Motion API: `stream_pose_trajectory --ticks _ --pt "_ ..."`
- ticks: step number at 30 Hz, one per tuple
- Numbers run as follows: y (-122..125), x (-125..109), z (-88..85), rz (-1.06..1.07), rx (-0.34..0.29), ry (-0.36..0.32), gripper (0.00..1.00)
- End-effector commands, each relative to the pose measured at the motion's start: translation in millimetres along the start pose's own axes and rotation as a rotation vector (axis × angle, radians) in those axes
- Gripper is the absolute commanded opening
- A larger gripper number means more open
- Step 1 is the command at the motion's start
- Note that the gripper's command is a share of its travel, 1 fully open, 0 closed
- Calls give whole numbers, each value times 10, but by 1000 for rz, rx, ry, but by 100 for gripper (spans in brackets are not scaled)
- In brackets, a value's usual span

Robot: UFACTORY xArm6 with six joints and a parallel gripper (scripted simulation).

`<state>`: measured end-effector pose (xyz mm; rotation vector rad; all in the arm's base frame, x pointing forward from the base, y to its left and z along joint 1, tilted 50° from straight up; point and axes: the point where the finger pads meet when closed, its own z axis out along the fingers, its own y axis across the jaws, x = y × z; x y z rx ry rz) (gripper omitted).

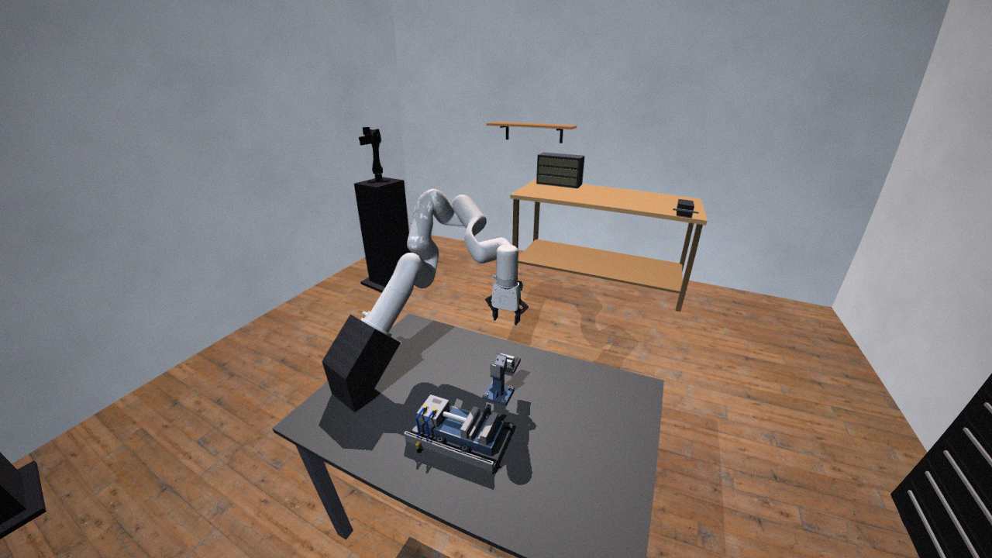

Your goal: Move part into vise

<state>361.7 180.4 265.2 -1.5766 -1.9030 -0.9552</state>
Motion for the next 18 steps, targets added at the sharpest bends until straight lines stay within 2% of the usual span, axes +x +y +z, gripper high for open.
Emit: stream_pose_trajectory --ticks 1,18 --pt "9 3 70 -1 -2 0 89" --pt "10 3 360 -1 -2 0 89"
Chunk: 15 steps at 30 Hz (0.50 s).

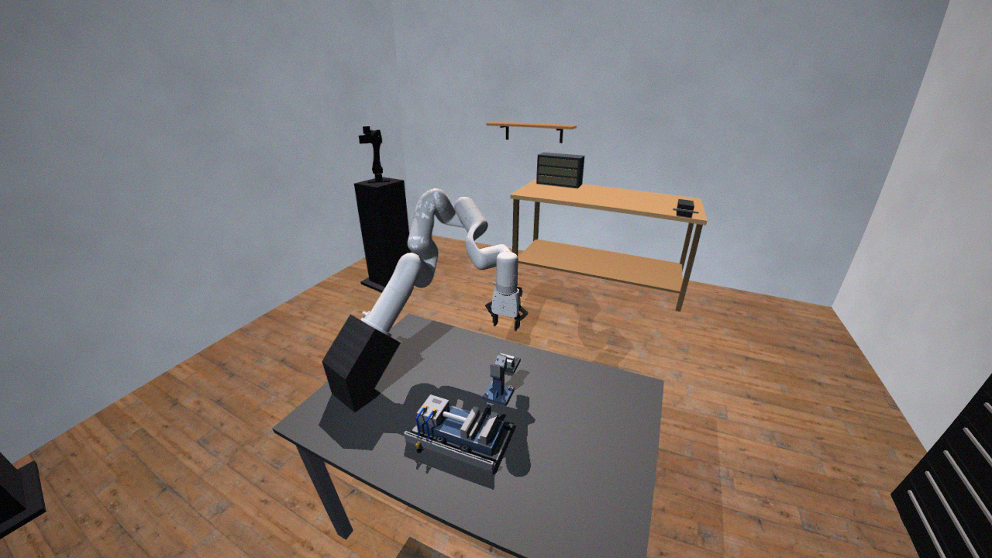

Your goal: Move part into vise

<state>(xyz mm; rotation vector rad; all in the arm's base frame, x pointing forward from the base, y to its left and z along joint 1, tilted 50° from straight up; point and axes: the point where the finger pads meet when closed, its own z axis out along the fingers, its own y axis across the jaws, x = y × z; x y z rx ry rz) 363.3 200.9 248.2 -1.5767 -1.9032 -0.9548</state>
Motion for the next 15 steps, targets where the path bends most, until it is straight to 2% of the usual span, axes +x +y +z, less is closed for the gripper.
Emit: stream_pose_trajectory --ticks 1,15 --pt "12 3 116 -1 -3 0 89" --pt "12 3 421 -1 -3 0 89"
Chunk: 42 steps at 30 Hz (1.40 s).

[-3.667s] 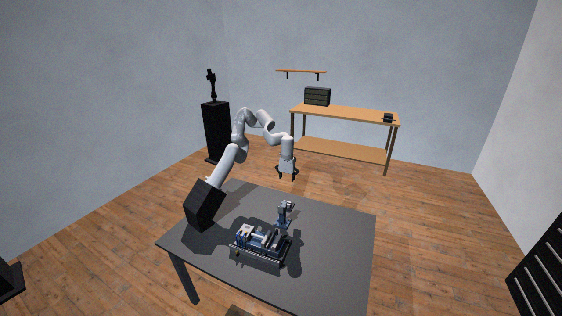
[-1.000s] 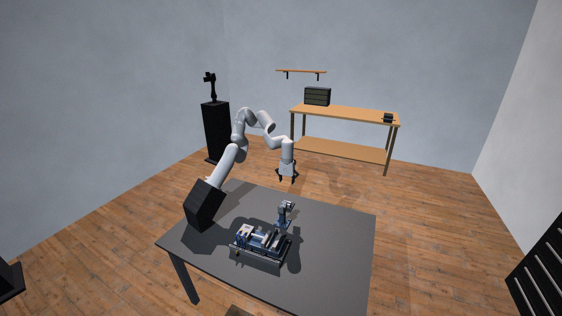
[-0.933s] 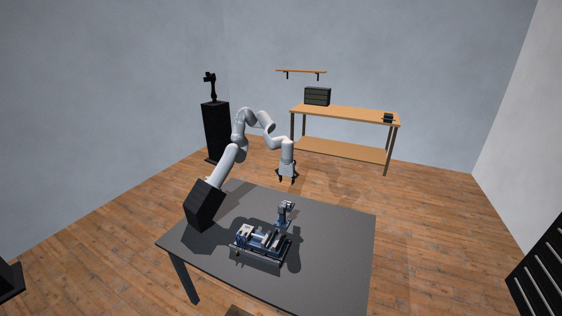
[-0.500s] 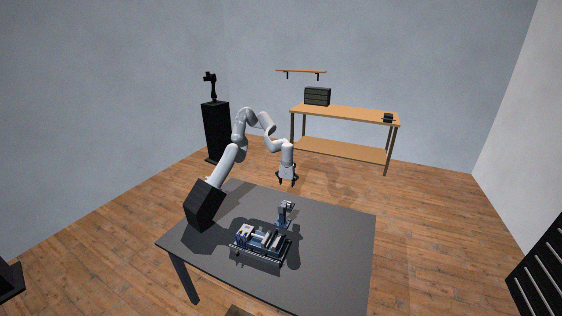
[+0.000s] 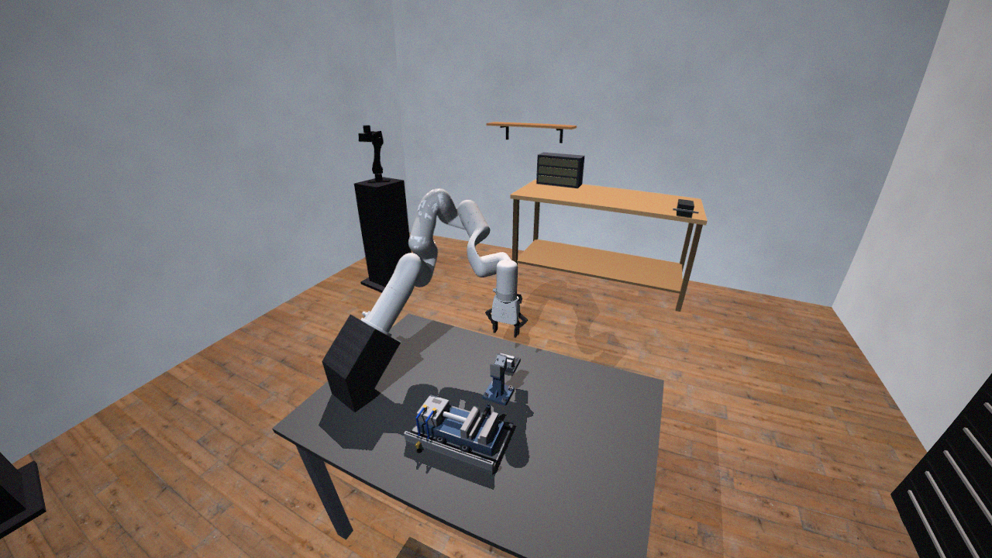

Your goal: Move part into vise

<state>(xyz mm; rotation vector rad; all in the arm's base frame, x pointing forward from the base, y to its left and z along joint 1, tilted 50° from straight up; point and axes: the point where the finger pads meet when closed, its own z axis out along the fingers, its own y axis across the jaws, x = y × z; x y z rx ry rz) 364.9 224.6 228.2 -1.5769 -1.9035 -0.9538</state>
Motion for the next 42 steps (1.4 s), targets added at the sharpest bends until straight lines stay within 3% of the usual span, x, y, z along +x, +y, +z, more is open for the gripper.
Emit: stream_pose_trajectory --ticks 1,28,42 --pt "16 5 138 -1 -3 0 89" --pt "18 5 826 -1 -3 0 89" --pt "19 5 1069 -1 -3 0 89"
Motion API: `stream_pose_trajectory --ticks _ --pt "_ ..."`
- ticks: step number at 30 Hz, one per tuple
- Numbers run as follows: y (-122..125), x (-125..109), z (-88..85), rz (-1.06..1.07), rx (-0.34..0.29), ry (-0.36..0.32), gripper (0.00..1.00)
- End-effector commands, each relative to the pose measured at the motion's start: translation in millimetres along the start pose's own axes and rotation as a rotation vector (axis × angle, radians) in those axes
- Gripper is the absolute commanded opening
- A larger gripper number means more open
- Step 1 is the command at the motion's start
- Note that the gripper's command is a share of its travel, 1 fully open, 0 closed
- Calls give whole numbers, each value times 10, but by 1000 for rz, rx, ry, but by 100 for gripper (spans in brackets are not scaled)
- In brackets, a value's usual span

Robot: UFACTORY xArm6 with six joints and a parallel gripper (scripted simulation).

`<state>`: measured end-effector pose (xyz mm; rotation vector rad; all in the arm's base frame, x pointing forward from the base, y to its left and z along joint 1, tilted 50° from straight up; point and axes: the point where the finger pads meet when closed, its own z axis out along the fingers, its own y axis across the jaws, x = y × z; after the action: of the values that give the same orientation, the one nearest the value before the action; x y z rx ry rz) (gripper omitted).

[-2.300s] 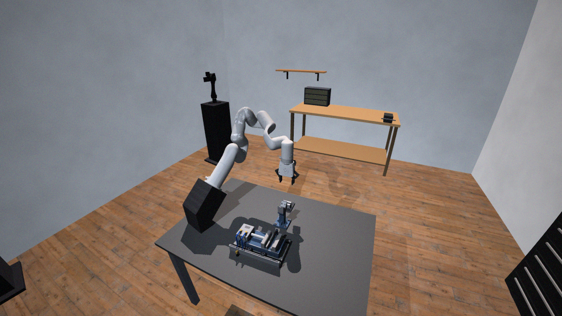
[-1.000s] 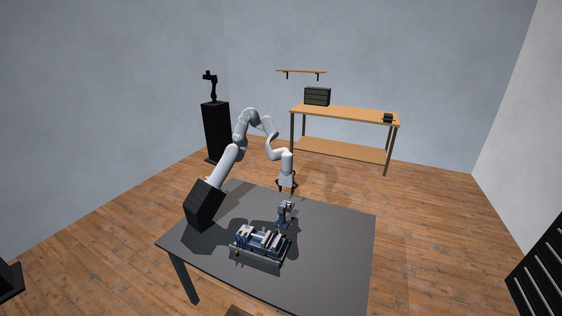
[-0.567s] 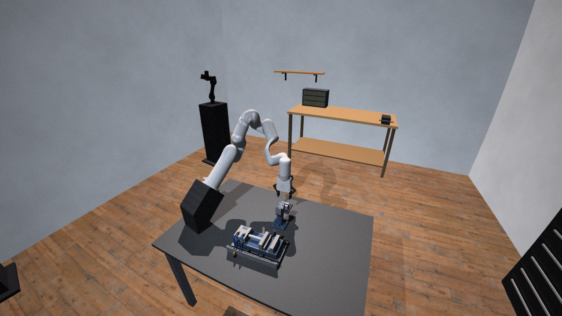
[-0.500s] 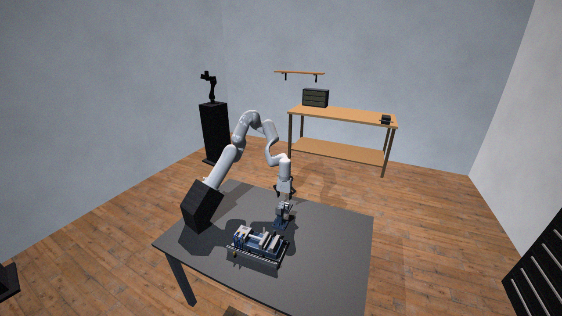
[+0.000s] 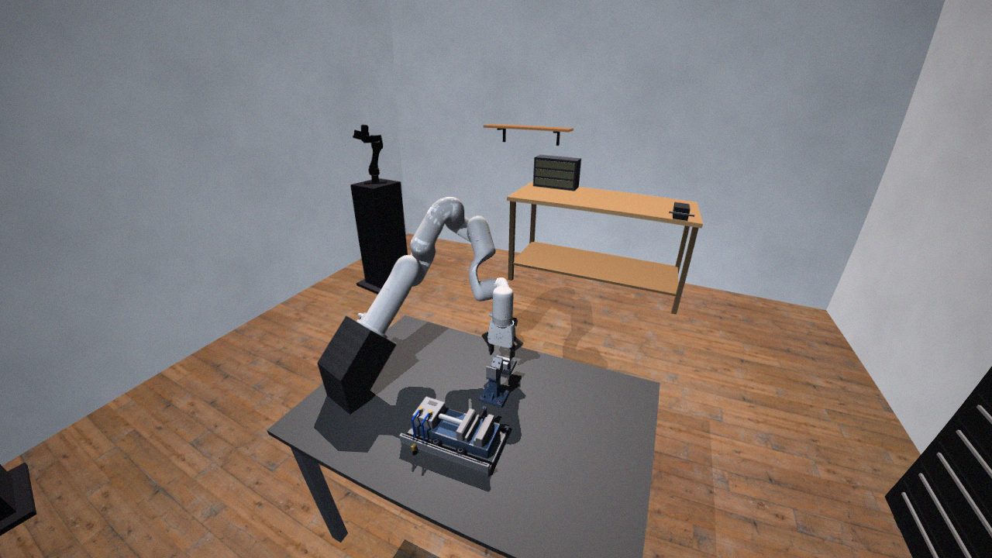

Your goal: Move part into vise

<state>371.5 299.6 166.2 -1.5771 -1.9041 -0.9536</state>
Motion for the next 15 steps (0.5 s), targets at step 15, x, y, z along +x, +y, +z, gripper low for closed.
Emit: stream_pose_trajectory --ticks 15 --pt "16 5 273 -1 -3 1 89"
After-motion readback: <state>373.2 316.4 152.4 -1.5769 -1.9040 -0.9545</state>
